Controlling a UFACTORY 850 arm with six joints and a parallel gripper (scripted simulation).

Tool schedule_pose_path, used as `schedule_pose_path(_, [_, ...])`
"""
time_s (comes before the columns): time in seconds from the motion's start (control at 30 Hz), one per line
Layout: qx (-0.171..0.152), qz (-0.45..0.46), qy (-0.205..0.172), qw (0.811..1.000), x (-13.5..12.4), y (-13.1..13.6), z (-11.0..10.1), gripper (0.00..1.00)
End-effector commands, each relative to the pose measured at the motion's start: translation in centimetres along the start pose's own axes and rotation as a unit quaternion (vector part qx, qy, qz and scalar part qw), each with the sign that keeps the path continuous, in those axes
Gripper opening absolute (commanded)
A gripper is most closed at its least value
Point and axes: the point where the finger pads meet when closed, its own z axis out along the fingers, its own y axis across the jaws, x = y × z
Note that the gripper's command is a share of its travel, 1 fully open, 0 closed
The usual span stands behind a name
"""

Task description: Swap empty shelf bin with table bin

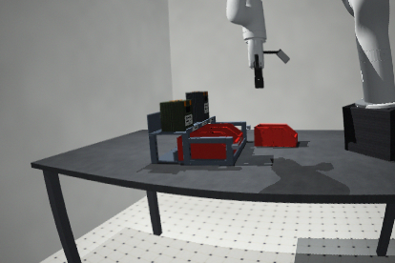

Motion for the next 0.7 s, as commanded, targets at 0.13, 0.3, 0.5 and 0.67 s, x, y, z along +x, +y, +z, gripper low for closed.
schedule_pose_path(0.13, [0.0,0.001,-0.001,1.0,-0.1,-0.1,0.0,0.0])
schedule_pose_path(0.3, [-0.002,0.003,-0.001,1.0,0.0,-0.2,0.3,0.0])
schedule_pose_path(0.5, [-0.007,0.01,-0.003,1.0,0.2,-0.7,0.9,0.0])
schedule_pose_path(0.67, [-0.009,0.015,-0.003,1.0,0.4,-1.1,1.3,0.0])
